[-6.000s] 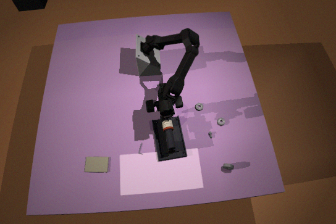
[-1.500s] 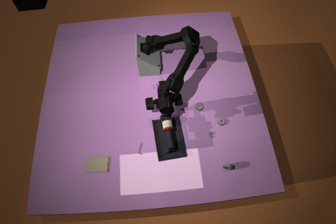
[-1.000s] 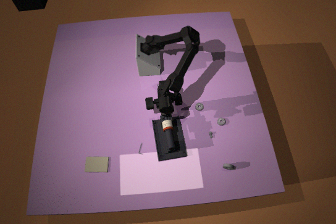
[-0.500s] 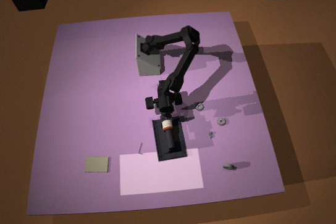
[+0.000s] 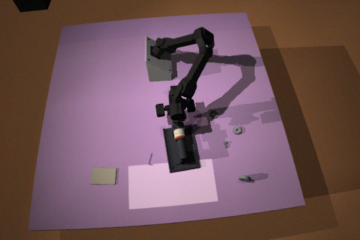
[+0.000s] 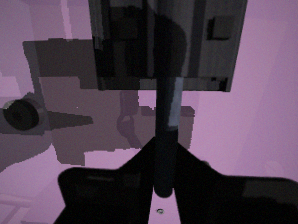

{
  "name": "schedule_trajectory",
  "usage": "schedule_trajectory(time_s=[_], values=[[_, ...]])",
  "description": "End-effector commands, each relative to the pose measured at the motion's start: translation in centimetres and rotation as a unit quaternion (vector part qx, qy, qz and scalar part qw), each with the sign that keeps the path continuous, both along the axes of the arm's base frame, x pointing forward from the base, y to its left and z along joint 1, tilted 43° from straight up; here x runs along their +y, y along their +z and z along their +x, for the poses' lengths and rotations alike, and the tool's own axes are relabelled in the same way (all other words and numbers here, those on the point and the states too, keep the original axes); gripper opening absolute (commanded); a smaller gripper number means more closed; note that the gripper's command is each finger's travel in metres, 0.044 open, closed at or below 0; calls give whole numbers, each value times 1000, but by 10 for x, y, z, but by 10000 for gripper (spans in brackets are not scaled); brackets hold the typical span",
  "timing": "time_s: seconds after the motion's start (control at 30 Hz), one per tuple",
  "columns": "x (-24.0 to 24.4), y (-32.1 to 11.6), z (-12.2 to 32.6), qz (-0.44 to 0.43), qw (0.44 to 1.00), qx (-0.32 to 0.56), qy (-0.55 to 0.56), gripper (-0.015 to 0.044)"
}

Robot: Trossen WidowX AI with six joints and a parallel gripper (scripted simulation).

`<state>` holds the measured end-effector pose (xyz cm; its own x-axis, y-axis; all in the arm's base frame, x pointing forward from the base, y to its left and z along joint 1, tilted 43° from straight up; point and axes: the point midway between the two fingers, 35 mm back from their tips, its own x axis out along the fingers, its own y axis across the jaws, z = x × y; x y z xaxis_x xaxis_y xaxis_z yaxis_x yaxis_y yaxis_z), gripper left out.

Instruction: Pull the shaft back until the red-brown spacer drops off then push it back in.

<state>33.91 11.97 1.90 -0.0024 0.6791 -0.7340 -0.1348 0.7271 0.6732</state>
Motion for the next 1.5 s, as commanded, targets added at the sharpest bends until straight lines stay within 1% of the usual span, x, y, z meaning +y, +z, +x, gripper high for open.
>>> schedule_trajectory(time_s=[0.0, 1.47], values=[[0, 0, -1, 2, 1000, 0, 1, 0], [0, 0, -6, 2, 1000, 0, 1, 0]])
